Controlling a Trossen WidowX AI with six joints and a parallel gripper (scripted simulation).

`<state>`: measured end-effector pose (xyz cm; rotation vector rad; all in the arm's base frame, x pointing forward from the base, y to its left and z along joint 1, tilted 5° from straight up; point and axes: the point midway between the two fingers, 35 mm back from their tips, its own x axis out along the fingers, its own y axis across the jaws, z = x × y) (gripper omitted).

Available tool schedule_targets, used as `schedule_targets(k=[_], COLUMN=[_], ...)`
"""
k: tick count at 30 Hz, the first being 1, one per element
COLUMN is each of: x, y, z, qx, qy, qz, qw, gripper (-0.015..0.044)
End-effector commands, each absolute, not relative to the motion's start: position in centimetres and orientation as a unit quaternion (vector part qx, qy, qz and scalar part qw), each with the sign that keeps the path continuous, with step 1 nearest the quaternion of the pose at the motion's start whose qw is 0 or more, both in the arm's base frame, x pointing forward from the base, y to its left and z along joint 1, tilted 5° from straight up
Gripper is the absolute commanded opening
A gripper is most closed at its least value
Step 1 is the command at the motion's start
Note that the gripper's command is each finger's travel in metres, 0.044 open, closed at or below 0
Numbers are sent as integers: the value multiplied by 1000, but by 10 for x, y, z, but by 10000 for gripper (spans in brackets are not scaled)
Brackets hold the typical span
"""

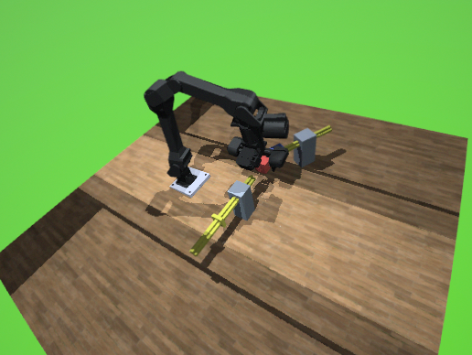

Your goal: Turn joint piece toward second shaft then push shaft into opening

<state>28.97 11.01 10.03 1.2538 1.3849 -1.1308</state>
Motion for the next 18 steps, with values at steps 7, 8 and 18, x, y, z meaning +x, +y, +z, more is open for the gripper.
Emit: schedule_targets(k=[7, 8, 18], x=[298, 299, 299], y=[113, 113, 114], z=[143, 147, 191], qx=[435, 425, 324], qy=[614, 619, 656], qz=[-362, -351, -244], qw=[550, 559, 637], gripper=[440, 440, 440])
